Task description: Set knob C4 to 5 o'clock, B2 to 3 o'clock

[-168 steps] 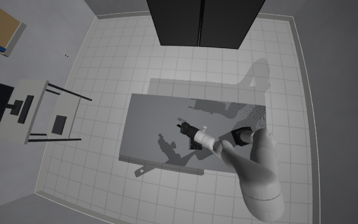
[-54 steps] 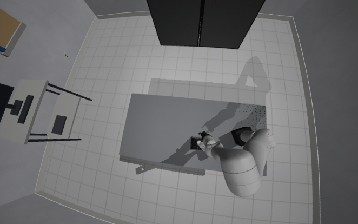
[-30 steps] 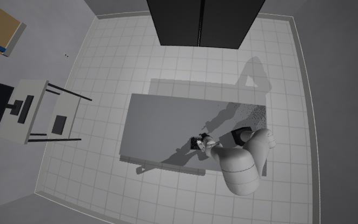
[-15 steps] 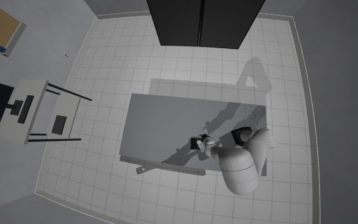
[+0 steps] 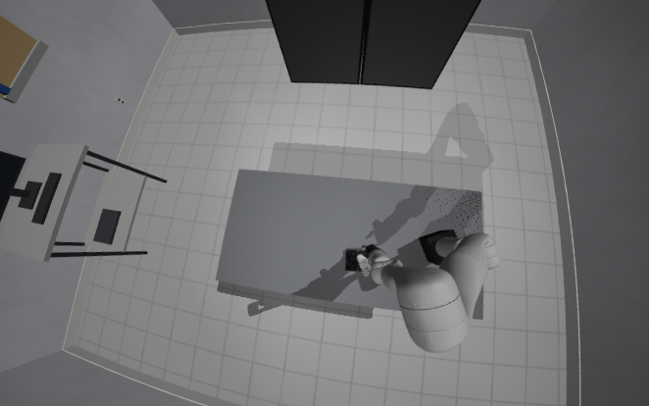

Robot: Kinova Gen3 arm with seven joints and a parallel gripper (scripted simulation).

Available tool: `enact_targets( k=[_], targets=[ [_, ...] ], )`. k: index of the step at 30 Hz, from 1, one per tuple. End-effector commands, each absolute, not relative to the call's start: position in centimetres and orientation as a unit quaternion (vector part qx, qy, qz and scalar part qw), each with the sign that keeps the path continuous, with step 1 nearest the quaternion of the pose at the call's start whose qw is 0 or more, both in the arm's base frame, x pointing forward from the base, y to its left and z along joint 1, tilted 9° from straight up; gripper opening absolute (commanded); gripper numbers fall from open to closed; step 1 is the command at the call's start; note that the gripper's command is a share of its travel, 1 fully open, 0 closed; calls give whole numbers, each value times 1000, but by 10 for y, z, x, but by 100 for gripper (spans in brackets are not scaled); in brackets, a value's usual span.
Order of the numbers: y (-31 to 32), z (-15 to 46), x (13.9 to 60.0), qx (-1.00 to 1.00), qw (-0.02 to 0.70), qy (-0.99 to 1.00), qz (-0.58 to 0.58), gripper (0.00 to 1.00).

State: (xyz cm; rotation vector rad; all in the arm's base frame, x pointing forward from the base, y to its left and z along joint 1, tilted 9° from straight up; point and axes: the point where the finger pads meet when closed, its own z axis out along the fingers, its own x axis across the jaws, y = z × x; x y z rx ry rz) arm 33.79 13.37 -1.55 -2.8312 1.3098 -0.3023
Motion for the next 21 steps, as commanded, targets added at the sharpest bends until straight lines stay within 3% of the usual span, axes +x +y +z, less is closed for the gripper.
enact_targets(
  k=[1, 21],
  targets=[
    [133, -15, 338, -903, 4, 419, -97, 100],
    [141, -17, 337, -890, 16, 448, -86, 100]
  ],
)
